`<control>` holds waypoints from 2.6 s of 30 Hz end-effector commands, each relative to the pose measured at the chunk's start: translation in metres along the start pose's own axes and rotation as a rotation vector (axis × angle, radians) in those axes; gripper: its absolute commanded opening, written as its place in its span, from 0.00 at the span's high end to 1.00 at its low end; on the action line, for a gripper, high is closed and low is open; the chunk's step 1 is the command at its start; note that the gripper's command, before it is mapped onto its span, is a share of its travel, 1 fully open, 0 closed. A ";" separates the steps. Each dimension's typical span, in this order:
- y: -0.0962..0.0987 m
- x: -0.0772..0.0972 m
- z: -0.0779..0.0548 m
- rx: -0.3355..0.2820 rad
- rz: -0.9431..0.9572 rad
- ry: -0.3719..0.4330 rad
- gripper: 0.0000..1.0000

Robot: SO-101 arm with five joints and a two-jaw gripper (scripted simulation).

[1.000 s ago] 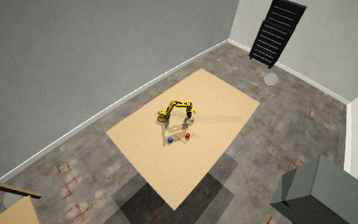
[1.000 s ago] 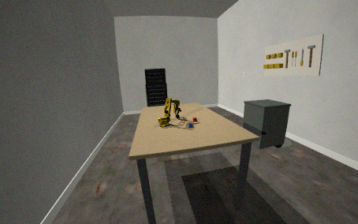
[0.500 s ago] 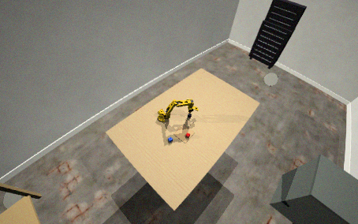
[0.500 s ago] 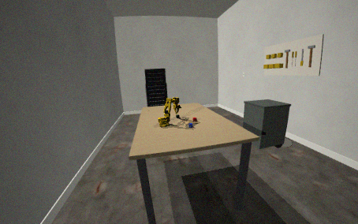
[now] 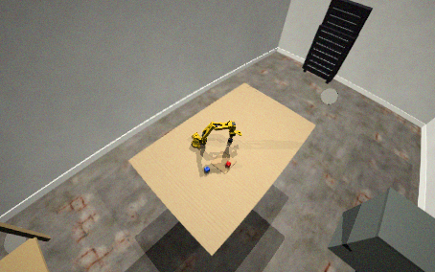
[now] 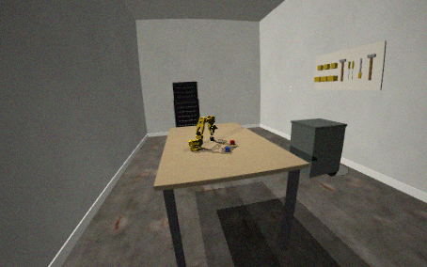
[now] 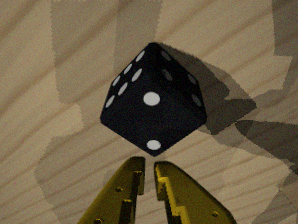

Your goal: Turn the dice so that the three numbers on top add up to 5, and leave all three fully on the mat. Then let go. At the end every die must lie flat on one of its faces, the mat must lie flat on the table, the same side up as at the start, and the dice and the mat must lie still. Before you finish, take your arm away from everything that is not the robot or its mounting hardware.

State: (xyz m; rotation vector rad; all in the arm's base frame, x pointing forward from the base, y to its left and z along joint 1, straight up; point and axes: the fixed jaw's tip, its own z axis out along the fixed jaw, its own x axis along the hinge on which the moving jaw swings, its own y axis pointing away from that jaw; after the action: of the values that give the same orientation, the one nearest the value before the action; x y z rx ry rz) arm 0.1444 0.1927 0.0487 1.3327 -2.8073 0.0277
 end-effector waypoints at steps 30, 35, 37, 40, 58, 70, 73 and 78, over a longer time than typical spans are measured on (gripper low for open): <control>-0.181 0.057 0.000 -0.015 0.797 -0.040 1.00; -0.186 0.061 0.000 -0.015 0.822 -0.040 1.00; -0.186 0.061 0.000 -0.015 0.823 -0.040 1.00; -0.186 0.061 0.000 -0.015 0.823 -0.040 1.00; -0.187 0.067 -0.012 -0.005 0.905 -0.071 1.00; -0.187 0.067 -0.012 -0.005 0.905 -0.071 1.00; -0.187 0.067 -0.012 -0.005 0.905 -0.071 1.00; -0.187 0.067 -0.012 -0.005 0.905 -0.071 0.96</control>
State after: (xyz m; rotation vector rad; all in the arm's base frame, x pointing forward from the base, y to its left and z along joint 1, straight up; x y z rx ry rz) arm 0.2431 0.0249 0.0497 -0.0049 -3.1158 0.0047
